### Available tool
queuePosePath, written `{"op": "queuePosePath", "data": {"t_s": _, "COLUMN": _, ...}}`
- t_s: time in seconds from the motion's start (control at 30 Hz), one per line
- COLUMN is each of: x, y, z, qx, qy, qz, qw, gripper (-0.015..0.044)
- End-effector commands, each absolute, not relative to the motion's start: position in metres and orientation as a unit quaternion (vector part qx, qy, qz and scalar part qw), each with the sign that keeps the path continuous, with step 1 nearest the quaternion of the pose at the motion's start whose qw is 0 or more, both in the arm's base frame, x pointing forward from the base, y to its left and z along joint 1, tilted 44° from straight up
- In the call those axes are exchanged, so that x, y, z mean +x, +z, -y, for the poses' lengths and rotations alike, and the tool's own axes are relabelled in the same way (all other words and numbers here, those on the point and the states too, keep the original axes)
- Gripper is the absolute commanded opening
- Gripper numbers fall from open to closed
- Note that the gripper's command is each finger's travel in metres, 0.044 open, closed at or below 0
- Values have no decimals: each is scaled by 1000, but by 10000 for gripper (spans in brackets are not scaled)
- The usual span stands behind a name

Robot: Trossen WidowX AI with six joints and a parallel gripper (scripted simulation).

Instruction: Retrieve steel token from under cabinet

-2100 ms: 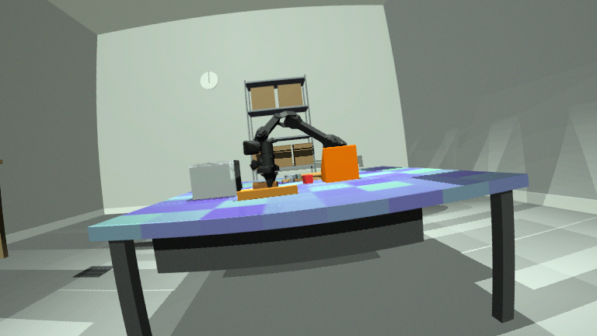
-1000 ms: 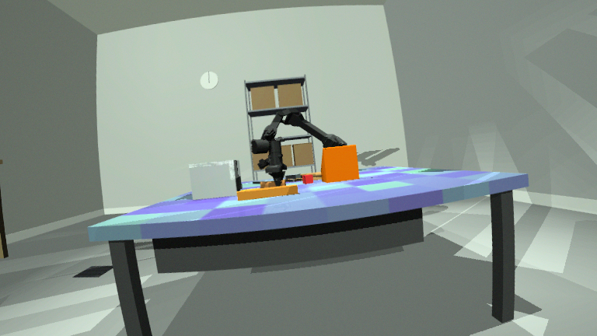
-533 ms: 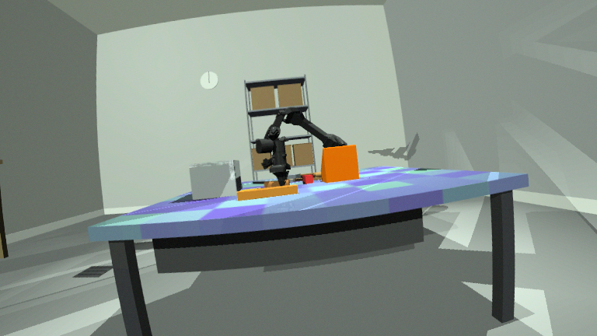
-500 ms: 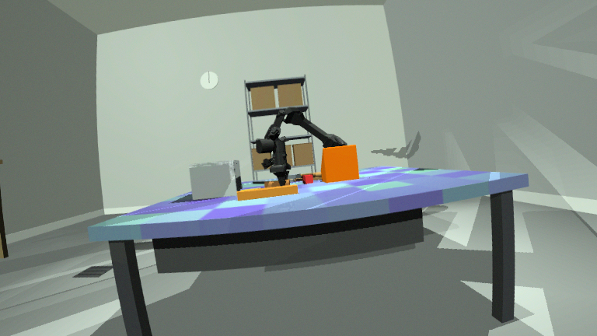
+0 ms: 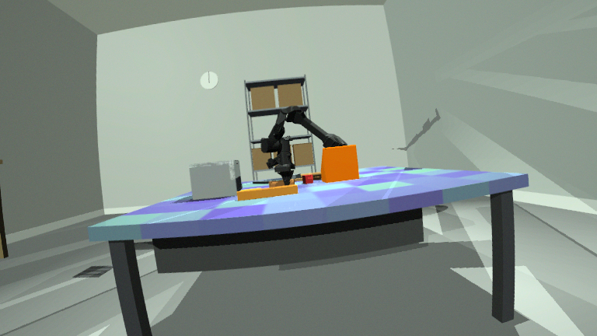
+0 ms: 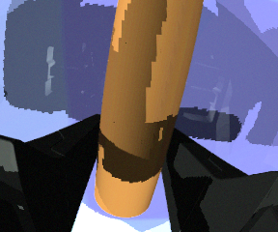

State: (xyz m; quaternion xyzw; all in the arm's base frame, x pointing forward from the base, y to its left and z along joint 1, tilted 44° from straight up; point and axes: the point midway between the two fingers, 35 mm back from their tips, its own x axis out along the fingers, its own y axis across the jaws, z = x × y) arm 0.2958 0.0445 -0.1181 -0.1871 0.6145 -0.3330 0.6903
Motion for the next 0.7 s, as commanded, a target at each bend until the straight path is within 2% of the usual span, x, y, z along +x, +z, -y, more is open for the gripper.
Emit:
{"op": "queuePosePath", "data": {"t_s": 0.0, "x": 287, "y": -120, "z": -45, "qx": -189, "qy": -333, "qz": -617, "qw": 688, "gripper": 0}}
{"op": "queuePosePath", "data": {"t_s": 0.67, "x": 257, "y": -127, "z": -51, "qx": -188, "qy": -332, "qz": -617, "qw": 688, "gripper": 0}}
